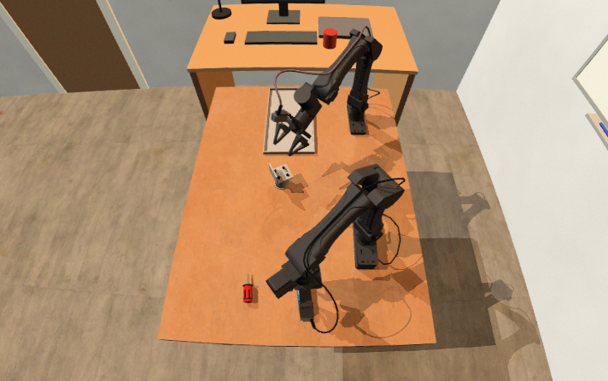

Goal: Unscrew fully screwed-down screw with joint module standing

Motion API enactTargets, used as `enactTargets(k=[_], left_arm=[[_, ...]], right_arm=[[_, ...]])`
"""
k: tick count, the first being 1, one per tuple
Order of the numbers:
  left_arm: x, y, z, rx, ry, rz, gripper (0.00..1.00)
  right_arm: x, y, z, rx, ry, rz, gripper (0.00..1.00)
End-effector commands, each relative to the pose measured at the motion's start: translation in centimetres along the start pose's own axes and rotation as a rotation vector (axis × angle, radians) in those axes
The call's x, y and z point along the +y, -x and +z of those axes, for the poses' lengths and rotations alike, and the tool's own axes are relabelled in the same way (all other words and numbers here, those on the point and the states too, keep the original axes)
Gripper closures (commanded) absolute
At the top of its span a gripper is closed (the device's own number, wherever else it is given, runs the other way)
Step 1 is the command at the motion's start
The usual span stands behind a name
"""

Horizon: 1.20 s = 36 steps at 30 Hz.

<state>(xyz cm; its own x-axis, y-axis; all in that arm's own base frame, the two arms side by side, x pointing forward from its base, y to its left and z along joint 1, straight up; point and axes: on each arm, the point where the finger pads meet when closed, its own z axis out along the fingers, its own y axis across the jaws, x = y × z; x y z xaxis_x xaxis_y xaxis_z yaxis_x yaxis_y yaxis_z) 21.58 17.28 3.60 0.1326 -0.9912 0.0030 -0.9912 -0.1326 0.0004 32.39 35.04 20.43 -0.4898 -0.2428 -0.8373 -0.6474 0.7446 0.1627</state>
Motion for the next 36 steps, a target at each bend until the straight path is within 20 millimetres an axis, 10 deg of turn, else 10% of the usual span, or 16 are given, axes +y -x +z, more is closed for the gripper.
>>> enactTargets(k=[1,36], left_arm=[[-1.6,0.6,-1.5,-0.04,-0.068,0.005,0.35],[-1.6,0.6,-1.5,-0.04,-0.068,0.005,0.35]], right_arm=[[0.3,1.2,-0.7,-0.07,0.062,-0.041,0.14],[-2.4,-2.5,-3.9,-0.294,0.219,-0.285,0.14]])
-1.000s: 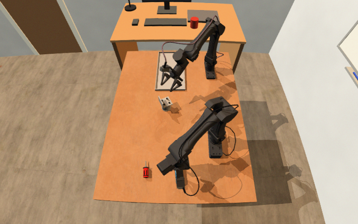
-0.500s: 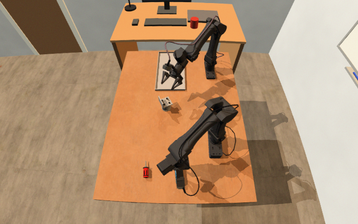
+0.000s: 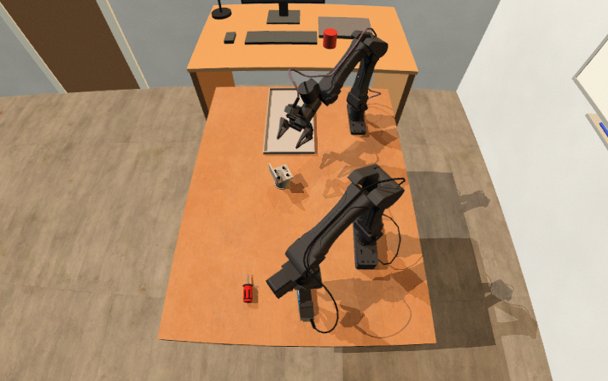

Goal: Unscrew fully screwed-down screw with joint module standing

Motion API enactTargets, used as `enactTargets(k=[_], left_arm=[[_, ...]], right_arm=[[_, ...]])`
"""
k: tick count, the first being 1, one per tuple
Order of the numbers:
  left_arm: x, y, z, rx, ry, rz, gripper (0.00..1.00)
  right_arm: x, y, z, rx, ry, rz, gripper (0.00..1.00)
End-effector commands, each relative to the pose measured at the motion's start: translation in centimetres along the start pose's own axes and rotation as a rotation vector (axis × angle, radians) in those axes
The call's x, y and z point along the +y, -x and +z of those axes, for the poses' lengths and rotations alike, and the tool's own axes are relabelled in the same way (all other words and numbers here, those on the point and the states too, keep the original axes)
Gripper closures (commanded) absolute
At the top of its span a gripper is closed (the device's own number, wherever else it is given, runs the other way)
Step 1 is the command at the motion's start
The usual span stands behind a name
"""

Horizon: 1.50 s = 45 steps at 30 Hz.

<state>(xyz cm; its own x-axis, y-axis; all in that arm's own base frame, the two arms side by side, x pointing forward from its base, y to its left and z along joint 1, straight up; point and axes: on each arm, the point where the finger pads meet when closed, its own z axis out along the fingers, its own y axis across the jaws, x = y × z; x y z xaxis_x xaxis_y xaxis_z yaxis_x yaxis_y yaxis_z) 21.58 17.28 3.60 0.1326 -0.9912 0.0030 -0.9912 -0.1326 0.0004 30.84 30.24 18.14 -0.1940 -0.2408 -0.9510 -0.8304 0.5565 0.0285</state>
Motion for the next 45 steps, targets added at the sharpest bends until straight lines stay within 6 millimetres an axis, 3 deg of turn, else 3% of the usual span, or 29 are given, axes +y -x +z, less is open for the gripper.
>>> enactTargets(k=[1,3,4,37,38,45], left_arm=[[-1.6,0.6,-1.5,-0.04,-0.068,0.005,0.35],[-1.6,0.6,-1.5,-0.04,-0.068,0.005,0.35],[-1.6,0.6,-1.5,-0.04,-0.068,0.005,0.35],[-1.6,0.6,-1.5,-0.04,-0.068,0.005,0.35],[-1.6,0.6,-1.5,-0.04,-0.068,0.005,0.35],[-1.6,0.6,-1.5,-0.04,-0.068,0.005,0.35]], right_arm=[[0.4,1.3,-0.6,-0.068,0.034,-0.051,0.14],[0.4,1.3,-0.6,-0.068,0.034,-0.051,0.14],[0.5,3.4,-0.4,-0.106,0.039,-0.069,0.14],[0.3,1.7,0.0,-0.058,0.037,-0.047,0.14],[0.4,-0.1,0.1,-0.029,0.04,-0.035,0.14],[0.3,-1.3,0.6,-0.047,0.038,-0.042,0.14]])
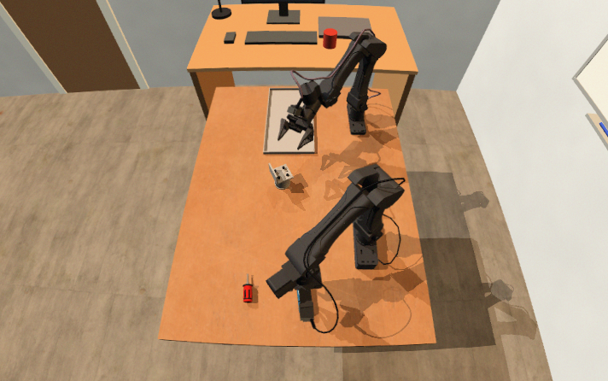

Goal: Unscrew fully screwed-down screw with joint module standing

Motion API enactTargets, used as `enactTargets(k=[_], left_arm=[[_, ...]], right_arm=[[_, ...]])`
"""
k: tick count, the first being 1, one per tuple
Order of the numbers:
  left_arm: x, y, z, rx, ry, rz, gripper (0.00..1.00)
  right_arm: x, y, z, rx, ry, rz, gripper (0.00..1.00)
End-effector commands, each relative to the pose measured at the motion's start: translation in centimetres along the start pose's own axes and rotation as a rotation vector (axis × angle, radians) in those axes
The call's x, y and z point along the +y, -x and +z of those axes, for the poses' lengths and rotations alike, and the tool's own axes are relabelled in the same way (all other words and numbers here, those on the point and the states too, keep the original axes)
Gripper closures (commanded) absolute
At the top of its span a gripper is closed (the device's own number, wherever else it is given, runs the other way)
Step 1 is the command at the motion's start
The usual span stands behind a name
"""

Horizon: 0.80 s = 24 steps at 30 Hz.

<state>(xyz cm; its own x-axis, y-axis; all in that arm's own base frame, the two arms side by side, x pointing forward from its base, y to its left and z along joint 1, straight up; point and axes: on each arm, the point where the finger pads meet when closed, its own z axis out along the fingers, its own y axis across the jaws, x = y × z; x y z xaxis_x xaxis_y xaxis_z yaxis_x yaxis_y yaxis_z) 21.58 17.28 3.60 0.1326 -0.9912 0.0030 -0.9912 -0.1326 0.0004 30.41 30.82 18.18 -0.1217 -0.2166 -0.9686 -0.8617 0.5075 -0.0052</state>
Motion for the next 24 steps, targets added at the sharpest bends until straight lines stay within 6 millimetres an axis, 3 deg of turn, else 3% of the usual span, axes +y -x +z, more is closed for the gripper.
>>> enactTargets(k=[1,5,7,9,10,21,24], left_arm=[[-1.6,0.6,-1.5,-0.04,-0.068,0.005,0.35],[-1.6,0.6,-1.5,-0.04,-0.068,0.005,0.35],[-1.6,0.6,-1.5,-0.04,-0.068,0.005,0.35],[-1.6,0.6,-1.5,-0.04,-0.068,0.005,0.35],[-1.6,0.6,-1.5,-0.04,-0.068,0.005,0.35],[-1.6,0.6,-1.5,-0.04,-0.068,0.005,0.35],[-1.6,0.6,-1.5,-0.04,-0.068,0.005,0.35]], right_arm=[[-0.3,-1.7,0.3,0.014,-0.008,0.006,0.14],[-0.3,-2.4,0.5,0.014,-0.008,0.006,0.14],[-0.5,-1.1,0.8,-0.012,-0.011,-0.005,0.14],[-0.5,-1.1,0.8,-0.012,-0.011,-0.005,0.14],[-0.2,-2.7,0.6,0.014,-0.007,0.006,0.14],[-0.2,-5.3,1.1,0.015,-0.007,0.006,0.14],[-0.5,-3.9,1.5,-0.015,-0.01,-0.006,0.14]])
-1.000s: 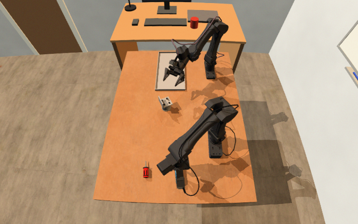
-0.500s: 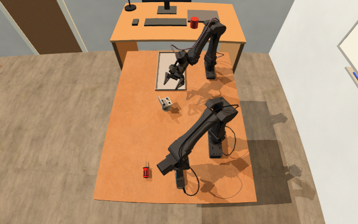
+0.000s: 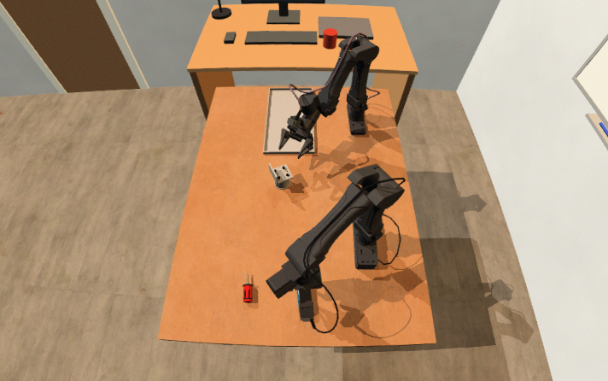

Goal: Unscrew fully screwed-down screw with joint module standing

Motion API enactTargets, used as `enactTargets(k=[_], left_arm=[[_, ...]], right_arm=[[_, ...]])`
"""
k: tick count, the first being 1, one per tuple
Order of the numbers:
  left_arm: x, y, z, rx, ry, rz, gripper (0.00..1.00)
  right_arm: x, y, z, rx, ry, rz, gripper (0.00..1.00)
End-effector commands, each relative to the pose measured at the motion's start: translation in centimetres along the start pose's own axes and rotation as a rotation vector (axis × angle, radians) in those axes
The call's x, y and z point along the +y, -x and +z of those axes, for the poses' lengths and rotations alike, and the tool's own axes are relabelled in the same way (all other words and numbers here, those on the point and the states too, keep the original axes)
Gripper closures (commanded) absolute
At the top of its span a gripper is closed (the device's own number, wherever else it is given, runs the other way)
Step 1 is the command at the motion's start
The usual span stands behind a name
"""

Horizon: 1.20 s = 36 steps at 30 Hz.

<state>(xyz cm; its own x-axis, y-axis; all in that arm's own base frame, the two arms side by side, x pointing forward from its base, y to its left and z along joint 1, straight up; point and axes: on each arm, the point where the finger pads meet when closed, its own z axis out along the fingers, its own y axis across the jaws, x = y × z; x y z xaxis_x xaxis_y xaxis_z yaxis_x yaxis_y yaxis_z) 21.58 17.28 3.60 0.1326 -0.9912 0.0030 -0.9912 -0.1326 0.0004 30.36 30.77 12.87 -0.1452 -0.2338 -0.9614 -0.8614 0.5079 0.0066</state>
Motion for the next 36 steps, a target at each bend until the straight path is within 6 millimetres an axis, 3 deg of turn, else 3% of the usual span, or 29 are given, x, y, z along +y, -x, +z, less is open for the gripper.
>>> enactTargets(k=[1,2,3,4,14,19,21,29,33,36], left_arm=[[-1.6,0.6,-1.5,-0.04,-0.068,0.005,0.35],[-1.6,0.6,-1.5,-0.04,-0.068,0.005,0.35],[-1.6,0.6,-1.5,-0.04,-0.068,0.005,0.35],[-1.6,0.6,-1.5,-0.04,-0.068,0.005,0.35],[-1.6,0.6,-1.5,-0.04,-0.068,0.005,0.35],[-1.6,0.6,-1.5,-0.04,-0.068,0.005,0.35],[-1.6,0.6,-1.5,-0.04,-0.068,0.005,0.35],[-1.6,0.6,-1.5,-0.04,-0.068,0.005,0.35],[-1.6,0.6,-1.5,-0.04,-0.068,0.005,0.35],[-1.6,0.6,-1.5,-0.04,-0.068,0.005,0.35]], right_arm=[[-0.6,1.3,0.3,-0.043,-0.013,-0.018,0.14],[-0.6,1.3,0.3,-0.043,-0.013,-0.018,0.14],[-0.3,-0.3,0.0,-0.015,-0.01,-0.006,0.14],[-0.2,-0.6,0.0,-0.013,-0.009,-0.005,0.14],[-0.2,-3.0,0.6,-0.013,-0.009,-0.005,0.14],[-0.5,-2.1,0.9,-0.033,-0.012,-0.013,0.14],[-0.2,-3.5,0.7,-0.013,-0.009,-0.005,0.14],[-0.2,-5.4,1.2,-0.013,-0.009,-0.005,0.14],[-0.2,-4.6,1.6,-0.037,-0.006,-0.015,0.14],[-0.3,-5.4,1.6,-0.024,-0.011,-0.01,0.14]])
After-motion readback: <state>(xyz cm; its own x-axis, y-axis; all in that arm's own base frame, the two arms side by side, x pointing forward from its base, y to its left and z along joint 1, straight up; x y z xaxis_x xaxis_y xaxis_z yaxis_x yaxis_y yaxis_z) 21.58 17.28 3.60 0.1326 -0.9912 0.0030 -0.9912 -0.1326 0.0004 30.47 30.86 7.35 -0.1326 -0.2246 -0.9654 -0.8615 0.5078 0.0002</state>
